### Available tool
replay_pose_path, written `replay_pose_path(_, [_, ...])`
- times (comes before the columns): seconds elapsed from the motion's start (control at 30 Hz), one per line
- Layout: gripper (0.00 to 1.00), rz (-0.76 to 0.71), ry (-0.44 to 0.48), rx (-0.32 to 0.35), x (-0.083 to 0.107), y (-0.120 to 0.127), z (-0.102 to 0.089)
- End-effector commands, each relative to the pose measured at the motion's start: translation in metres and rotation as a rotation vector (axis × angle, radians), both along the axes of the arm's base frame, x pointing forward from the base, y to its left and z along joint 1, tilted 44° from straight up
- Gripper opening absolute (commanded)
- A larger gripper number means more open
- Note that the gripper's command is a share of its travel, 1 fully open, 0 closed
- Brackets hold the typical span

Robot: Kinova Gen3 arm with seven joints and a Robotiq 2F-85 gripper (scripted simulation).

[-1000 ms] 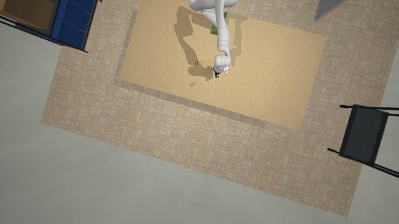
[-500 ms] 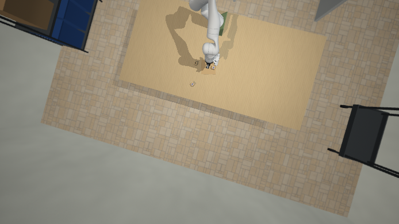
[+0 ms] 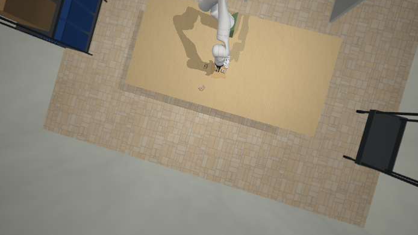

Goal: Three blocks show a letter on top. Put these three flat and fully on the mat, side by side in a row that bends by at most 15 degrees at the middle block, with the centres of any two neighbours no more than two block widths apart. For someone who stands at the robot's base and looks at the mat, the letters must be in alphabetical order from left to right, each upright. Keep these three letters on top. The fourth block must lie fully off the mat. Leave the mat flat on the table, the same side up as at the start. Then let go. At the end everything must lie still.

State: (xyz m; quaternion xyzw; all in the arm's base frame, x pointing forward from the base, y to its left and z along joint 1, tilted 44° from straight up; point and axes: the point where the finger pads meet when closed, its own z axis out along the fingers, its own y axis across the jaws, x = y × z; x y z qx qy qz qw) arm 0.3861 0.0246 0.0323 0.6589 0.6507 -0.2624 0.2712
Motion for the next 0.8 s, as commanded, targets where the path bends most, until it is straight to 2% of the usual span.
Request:
replay_pose_path(0.0, [0.26, 0.0, 0.0, 0.0, 0.0, 0.0, 0.0])
replay_pose_path(0.17, [0.26, 0.0, -0.001, 0.0, 0.0, -0.008, -0.008])
replay_pose_path(0.5, [0.26, 0.0, -0.001, 0.0, 0.001, -0.04, -0.041])
replay_pose_path(0.57, [0.26, 0.0, -0.001, 0.0, 0.001, -0.04, -0.041])
replay_pose_path(0.77, [0.26, 0.0, -0.001, 0.0, 0.001, -0.058, -0.058])
